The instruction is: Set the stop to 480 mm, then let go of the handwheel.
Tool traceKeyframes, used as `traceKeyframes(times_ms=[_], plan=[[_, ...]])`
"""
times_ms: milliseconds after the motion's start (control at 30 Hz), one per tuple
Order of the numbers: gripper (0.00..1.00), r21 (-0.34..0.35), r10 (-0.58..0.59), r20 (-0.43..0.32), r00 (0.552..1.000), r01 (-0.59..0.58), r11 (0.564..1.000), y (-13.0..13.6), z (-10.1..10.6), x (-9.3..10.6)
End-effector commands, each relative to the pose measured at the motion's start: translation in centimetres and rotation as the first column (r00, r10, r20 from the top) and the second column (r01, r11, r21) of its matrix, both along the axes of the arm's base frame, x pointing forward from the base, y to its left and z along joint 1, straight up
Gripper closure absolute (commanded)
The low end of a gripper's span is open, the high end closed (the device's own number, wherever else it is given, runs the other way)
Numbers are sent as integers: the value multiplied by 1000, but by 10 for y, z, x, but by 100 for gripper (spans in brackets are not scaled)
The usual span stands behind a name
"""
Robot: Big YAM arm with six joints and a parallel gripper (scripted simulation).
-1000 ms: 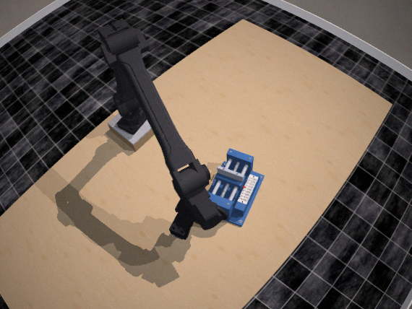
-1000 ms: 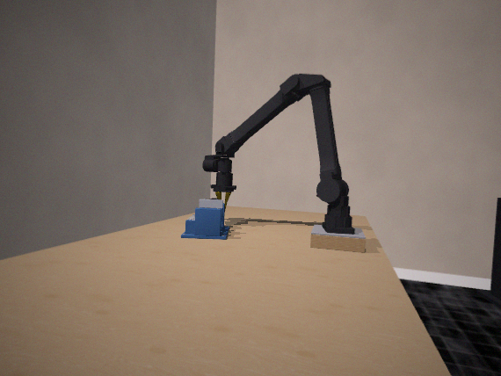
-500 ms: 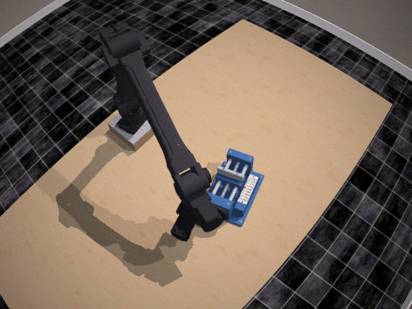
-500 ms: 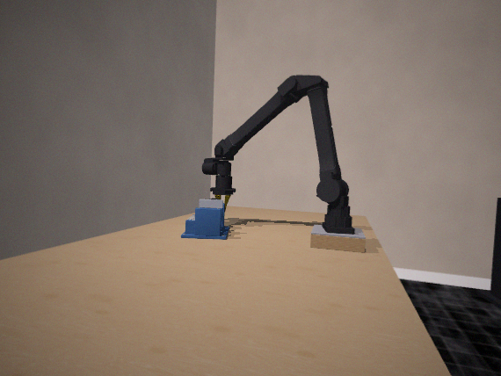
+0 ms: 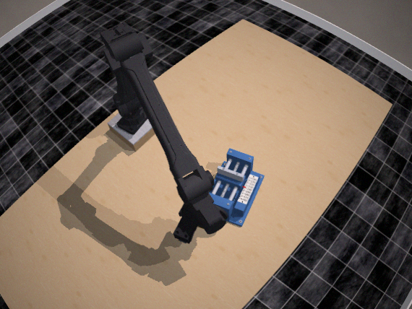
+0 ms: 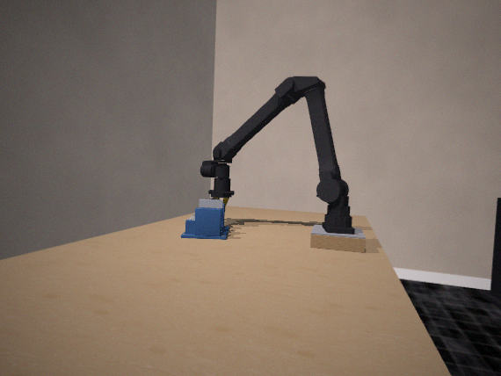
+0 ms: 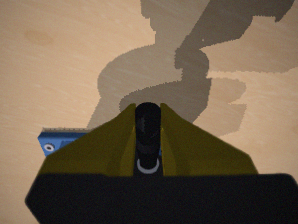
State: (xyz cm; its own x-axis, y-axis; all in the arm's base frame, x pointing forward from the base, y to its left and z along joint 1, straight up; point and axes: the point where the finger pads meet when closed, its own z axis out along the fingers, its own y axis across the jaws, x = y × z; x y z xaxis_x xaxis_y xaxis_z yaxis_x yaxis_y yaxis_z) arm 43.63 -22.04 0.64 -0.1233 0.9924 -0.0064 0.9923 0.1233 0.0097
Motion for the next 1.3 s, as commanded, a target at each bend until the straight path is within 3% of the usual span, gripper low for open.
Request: traceKeyframes(times_ms=[0,167,267,1267], plan=[[94,-27,0,44,999,1,1000,-7,7,29],[94,-25,0,44,999,1,1000,-6,1,35],[94,-19,-4,31,1000,5,1000,-7,-3,28],[94,-16,0,39,999,0,1000,1,4,68]])
